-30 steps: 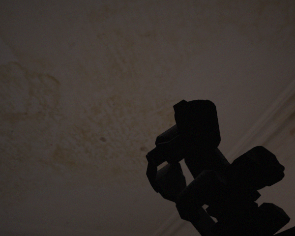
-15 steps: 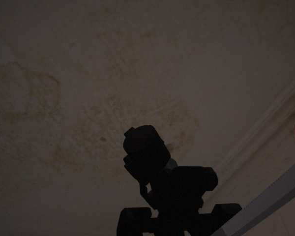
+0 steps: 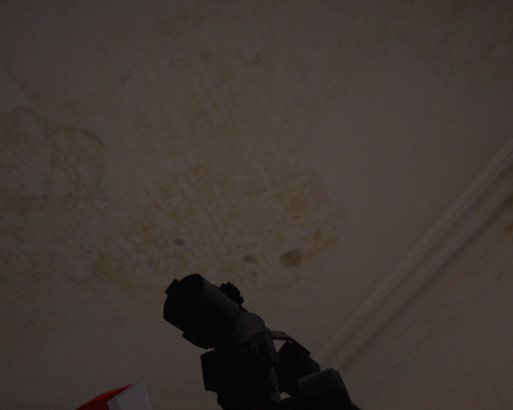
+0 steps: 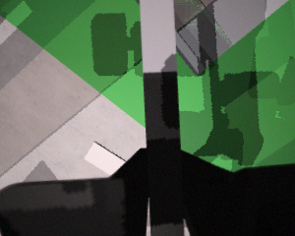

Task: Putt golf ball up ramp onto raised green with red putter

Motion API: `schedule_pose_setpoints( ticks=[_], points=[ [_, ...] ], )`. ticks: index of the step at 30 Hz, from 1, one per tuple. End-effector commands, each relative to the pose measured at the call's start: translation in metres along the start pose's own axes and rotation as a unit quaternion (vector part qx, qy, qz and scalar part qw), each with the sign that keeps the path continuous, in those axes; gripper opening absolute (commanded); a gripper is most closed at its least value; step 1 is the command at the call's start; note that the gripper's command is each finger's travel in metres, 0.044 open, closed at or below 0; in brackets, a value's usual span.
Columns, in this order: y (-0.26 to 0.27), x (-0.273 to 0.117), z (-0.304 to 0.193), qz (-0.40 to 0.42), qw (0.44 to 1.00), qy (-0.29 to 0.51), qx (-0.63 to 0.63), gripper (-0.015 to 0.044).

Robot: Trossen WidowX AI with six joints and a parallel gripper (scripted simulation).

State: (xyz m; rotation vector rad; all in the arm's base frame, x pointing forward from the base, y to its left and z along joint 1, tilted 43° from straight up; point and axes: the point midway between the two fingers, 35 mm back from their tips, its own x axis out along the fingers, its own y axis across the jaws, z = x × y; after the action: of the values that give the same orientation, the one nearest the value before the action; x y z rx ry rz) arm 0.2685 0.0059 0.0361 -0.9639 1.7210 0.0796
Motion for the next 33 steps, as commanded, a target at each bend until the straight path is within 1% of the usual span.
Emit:
schedule_pose_setpoints(
  ticks=[1, 10, 20, 22, 28, 33],
  points=[
    [-0.02, -0.007, -0.023, -0.014, 0.996, 0.003, 0.089, 0.0],
    [-0.051, -0.016, -0.074, -0.041, 0.965, 0.016, 0.259, 0.0],
    [-0.072, -0.024, -0.131, -0.074, 0.901, 0.027, 0.427, 0.0],
    [-0.073, -0.025, -0.137, -0.078, 0.892, 0.028, 0.444, 0.0],
    [-0.073, -0.025, -0.138, -0.078, 0.891, 0.029, 0.446, 0.0],
    [-0.075, -0.015, -0.139, -0.078, 0.891, 0.028, 0.446, 0.0]
  ],
)
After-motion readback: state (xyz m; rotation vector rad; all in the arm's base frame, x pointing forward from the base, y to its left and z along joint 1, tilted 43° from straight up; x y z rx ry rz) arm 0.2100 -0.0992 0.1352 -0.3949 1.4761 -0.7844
